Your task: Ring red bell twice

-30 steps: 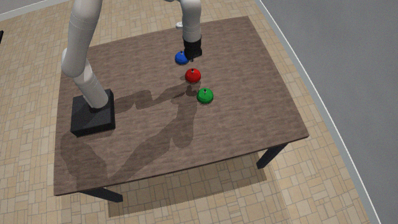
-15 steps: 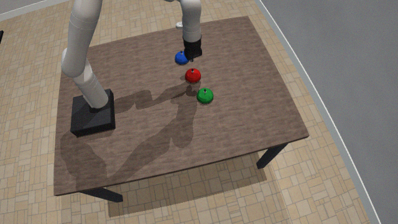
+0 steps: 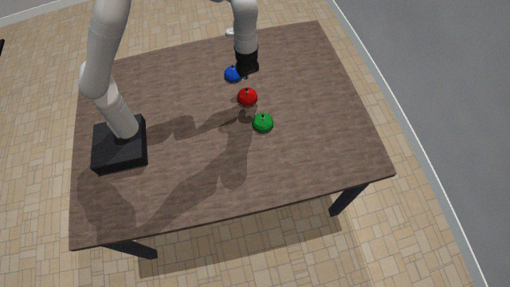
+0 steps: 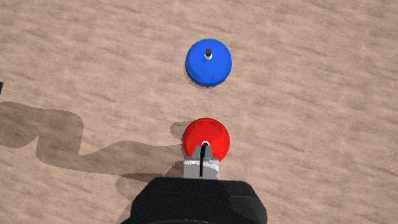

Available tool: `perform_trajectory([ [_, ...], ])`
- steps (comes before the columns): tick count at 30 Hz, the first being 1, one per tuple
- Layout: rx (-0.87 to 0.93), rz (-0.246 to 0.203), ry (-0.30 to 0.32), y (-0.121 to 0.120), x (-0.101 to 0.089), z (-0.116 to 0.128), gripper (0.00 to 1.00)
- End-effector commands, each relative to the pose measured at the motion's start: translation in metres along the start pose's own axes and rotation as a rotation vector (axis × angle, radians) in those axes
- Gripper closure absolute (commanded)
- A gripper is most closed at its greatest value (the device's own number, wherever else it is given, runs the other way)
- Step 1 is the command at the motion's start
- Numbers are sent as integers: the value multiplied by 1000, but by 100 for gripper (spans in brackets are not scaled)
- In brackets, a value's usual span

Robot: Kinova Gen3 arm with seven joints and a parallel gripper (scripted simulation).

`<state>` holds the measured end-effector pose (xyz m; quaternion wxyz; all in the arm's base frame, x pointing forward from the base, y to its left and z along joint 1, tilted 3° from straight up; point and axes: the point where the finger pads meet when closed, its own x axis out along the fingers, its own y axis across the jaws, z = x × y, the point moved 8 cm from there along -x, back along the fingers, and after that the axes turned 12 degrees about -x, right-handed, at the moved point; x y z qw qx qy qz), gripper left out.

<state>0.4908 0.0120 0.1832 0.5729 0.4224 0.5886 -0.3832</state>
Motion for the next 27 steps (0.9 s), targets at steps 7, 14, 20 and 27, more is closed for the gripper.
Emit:
perform_trajectory([
  [7,0,2,-1,0,-1,0,83],
  [14,0,2,-1,0,-1,0,83],
  [20,0,2,-1,0,-1,0,83],
  [27,-1,2,-1,0,3,0,83],
])
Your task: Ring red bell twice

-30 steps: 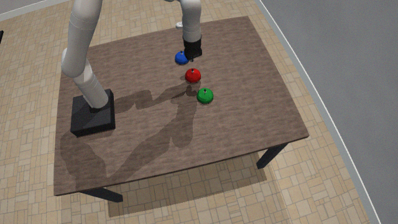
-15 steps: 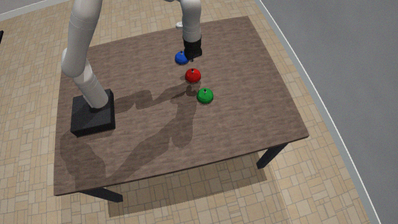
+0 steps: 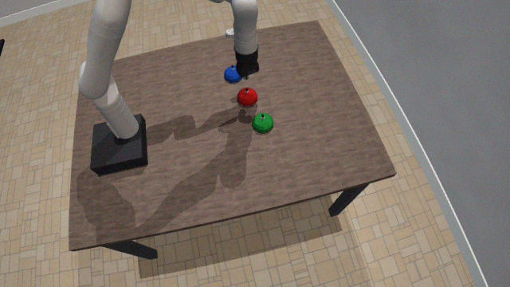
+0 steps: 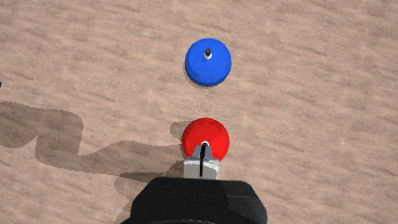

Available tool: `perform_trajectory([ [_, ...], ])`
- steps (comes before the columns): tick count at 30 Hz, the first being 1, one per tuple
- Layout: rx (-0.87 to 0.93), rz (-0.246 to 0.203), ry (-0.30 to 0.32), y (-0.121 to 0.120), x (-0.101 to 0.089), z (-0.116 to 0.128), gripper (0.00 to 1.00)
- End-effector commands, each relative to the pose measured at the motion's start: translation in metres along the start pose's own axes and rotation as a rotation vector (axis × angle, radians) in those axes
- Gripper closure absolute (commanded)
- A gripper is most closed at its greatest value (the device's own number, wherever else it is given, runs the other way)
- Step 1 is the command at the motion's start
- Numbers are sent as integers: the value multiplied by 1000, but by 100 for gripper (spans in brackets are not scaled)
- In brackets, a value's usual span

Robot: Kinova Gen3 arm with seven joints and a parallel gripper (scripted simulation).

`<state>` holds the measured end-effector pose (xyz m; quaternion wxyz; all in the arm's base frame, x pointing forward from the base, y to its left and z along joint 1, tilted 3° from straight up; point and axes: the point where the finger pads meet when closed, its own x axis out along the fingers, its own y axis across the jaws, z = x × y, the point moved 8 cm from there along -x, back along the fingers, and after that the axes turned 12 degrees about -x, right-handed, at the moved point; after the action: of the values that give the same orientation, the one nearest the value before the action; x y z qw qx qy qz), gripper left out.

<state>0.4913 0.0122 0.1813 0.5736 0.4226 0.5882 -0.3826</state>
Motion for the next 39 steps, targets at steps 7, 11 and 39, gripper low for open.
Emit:
perform_trajectory([
  [7,0,0,0,0,6,0,83],
  [11,0,0,0,0,11,0,83],
  [39,0,0,0,1,52,1,83],
])
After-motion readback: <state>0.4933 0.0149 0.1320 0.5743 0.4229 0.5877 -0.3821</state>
